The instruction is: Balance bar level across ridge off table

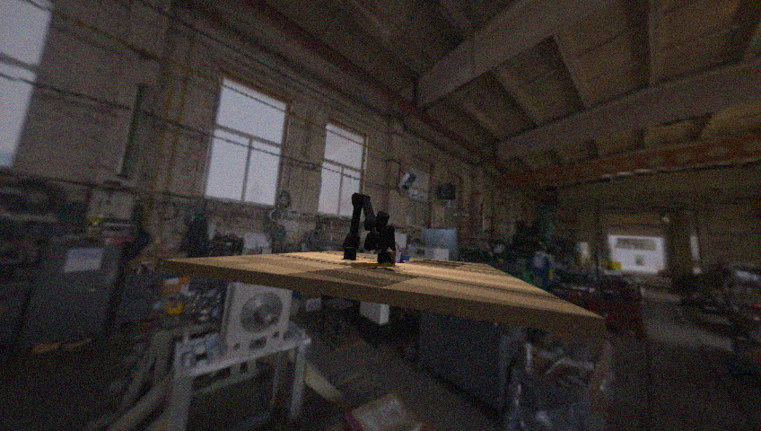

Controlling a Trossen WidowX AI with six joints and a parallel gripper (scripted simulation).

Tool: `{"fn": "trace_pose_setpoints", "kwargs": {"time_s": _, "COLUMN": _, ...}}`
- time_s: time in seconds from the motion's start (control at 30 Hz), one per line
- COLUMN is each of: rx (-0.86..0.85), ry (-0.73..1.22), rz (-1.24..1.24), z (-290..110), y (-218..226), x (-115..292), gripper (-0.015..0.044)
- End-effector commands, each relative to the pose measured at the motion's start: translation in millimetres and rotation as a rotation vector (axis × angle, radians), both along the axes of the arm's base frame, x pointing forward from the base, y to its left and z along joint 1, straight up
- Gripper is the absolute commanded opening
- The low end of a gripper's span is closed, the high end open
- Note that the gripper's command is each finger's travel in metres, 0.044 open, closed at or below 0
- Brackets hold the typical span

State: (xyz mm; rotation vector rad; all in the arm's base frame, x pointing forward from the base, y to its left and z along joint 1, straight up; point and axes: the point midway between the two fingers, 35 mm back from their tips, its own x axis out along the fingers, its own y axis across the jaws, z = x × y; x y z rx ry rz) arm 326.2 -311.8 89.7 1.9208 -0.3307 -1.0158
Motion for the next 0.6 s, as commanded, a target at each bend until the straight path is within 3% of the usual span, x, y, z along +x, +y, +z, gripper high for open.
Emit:
{"fn": "trace_pose_setpoints", "kwargs": {"time_s": 0.0, "rx": 0.006, "ry": 0.039, "rz": 0.016, "z": 6.4, "y": 0.2, "x": 2.0, "gripper": 0.0315}}
{"fn": "trace_pose_setpoints", "kwargs": {"time_s": 0.57, "rx": 0.134, "ry": 0.304, "rz": 0.1, "z": 9.9, "y": 19.9, "x": -9.0, "gripper": 0.0315}}
